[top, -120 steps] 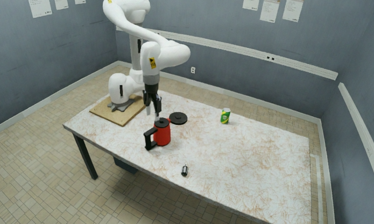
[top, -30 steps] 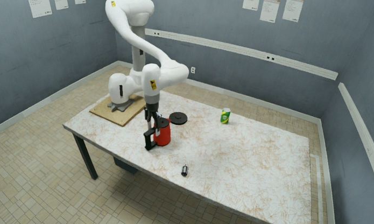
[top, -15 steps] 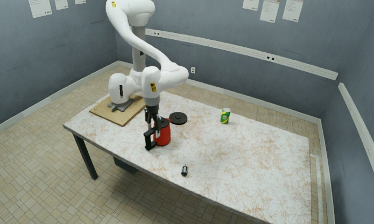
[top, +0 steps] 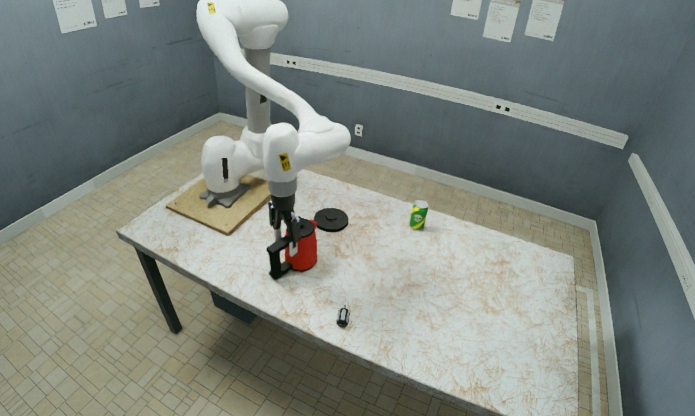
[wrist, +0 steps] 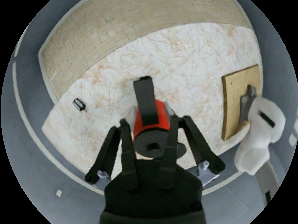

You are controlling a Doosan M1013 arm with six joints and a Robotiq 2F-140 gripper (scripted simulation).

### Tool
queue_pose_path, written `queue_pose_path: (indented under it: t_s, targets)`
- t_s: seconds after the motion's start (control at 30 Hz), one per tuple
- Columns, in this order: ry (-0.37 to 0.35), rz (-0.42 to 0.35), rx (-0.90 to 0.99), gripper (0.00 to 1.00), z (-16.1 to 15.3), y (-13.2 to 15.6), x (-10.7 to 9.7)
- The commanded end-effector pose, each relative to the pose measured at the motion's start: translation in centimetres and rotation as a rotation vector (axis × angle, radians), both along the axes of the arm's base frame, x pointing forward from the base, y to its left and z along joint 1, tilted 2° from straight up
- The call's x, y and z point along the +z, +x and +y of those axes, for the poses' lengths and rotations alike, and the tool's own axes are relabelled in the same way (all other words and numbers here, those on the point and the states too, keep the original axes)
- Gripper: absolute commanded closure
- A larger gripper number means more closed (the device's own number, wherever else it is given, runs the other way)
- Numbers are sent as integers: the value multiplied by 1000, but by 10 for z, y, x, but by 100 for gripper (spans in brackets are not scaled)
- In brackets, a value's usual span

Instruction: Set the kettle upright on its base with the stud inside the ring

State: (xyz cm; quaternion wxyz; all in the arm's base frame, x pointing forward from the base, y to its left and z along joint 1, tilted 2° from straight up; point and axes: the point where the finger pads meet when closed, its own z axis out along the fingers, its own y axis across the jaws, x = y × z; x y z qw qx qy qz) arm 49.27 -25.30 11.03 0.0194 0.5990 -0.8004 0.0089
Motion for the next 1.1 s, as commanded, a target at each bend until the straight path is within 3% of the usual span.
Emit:
queue_pose_path:
  t_s: [0.0, 0.6, 0.63, 1.07]
  targets:
    - [0, -1, 0, 48, 0, 0, 1]
    - [0, -1, 0, 48, 0, 0, 1]
    - [0, -1, 0, 90, 0, 0, 1]
    - [0, -1, 0, 90, 0, 0, 1]
